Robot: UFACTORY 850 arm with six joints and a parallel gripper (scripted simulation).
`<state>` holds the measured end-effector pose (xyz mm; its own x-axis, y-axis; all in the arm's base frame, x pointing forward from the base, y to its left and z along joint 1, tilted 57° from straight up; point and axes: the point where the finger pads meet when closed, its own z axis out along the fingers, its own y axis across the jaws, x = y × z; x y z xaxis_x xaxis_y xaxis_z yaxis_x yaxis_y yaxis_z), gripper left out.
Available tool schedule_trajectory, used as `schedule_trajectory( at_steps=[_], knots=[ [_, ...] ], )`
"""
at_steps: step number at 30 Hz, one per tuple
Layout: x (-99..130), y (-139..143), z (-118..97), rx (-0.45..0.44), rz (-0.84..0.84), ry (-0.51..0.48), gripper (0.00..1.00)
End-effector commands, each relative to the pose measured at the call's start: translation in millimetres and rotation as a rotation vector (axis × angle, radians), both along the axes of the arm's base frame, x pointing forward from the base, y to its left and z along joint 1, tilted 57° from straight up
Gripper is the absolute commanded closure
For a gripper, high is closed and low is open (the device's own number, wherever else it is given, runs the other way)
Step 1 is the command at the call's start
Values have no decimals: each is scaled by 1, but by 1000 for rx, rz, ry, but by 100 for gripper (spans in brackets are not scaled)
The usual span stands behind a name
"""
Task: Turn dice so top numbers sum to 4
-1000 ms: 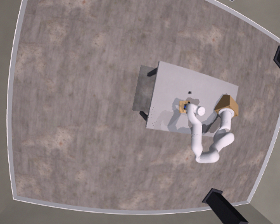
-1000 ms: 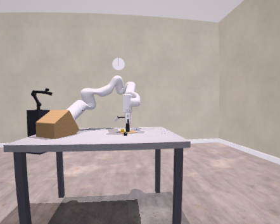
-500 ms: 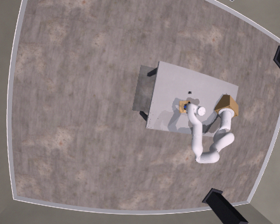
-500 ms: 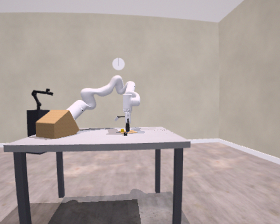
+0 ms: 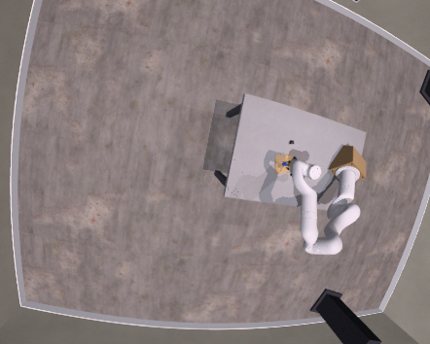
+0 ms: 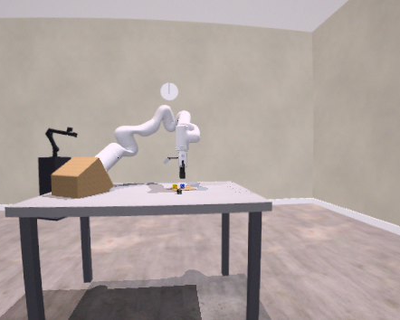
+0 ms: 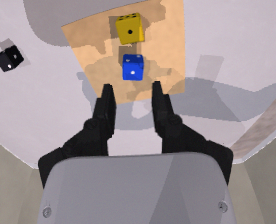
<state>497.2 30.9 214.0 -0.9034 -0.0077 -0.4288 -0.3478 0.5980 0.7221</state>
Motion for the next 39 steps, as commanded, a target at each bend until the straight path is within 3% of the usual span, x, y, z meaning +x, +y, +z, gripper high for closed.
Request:
schedule_trajectory(
  at_steps=[1, 8, 9, 33, 39],
  knots=[
    [-5, -17, 12, 0, 0, -1, 58],
    [-7, -24, 16, 0, 0, -1, 58],
    [-7, -24, 16, 0, 0, -1, 0],
    [-7, -24, 16, 1, -2, 2, 0],
    [-6, -26, 14, 17, -37, 54, 0]
  ],
)
